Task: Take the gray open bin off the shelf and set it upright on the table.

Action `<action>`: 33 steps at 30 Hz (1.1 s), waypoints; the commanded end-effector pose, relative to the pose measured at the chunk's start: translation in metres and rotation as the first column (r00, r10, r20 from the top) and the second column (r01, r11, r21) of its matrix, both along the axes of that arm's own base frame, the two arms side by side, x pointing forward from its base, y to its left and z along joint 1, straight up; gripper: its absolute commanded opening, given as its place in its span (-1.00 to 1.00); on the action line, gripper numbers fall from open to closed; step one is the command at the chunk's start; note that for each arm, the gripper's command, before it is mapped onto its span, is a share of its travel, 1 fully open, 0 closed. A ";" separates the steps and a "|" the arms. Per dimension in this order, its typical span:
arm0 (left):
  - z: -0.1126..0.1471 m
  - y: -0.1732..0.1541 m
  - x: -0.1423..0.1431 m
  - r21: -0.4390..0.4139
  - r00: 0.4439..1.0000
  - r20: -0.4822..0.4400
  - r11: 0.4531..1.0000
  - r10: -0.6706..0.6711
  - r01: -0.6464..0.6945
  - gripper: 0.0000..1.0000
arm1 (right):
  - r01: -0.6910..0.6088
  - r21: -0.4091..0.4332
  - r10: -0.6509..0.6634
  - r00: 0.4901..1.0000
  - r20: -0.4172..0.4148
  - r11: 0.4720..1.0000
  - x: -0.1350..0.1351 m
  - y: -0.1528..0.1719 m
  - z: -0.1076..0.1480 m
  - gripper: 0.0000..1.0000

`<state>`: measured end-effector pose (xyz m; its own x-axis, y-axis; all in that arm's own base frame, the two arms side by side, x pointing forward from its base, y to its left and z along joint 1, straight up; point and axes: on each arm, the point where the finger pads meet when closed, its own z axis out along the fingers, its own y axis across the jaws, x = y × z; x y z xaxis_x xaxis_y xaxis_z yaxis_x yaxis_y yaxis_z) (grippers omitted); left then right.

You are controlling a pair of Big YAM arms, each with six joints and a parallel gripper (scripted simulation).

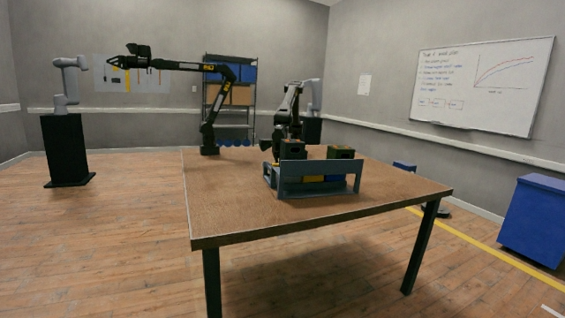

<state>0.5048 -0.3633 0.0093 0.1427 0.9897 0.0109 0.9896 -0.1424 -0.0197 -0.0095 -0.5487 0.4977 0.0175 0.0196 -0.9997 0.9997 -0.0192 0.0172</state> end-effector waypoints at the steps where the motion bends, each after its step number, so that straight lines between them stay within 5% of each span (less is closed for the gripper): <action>1: 0.054 -0.019 0.025 -0.066 0.996 0.093 0.998 -0.004 0.010 -1.00 | 0.005 -0.020 -0.006 1.000 -0.018 1.000 -0.004 0.004 0.003 1.00; 33: 0.063 -0.032 0.034 -0.094 0.991 0.131 0.995 -0.005 0.018 -1.00 | 0.005 -0.020 -0.006 1.000 -0.018 1.000 -0.004 0.004 0.003 1.00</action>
